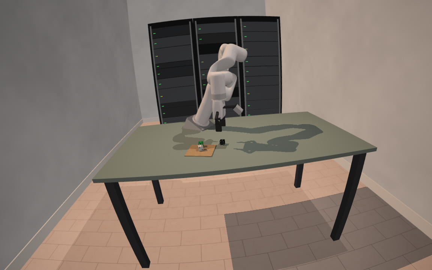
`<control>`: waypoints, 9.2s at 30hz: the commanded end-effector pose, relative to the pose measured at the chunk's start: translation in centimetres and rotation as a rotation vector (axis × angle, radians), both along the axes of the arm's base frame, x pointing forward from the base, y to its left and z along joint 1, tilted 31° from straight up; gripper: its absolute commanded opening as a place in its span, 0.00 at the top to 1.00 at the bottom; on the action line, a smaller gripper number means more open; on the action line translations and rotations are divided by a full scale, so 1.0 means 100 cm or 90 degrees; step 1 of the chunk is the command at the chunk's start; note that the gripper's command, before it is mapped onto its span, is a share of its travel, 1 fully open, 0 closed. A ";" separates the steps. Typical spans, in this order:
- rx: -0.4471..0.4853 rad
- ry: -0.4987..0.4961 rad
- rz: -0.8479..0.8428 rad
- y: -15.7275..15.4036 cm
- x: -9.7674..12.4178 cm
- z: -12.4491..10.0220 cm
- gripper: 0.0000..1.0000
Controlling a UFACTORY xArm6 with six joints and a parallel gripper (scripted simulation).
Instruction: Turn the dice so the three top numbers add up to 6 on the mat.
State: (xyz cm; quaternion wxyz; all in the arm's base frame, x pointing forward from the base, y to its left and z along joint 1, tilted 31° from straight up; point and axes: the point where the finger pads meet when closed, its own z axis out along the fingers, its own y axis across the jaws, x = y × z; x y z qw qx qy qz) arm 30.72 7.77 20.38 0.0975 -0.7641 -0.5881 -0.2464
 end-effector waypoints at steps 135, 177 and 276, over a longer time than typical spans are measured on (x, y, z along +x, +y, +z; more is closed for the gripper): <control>-0.004 -0.014 0.017 0.026 0.012 -0.043 0.58; -0.004 -0.014 0.017 0.026 0.013 -0.043 0.58; -0.004 -0.014 0.017 0.039 0.021 -0.067 0.79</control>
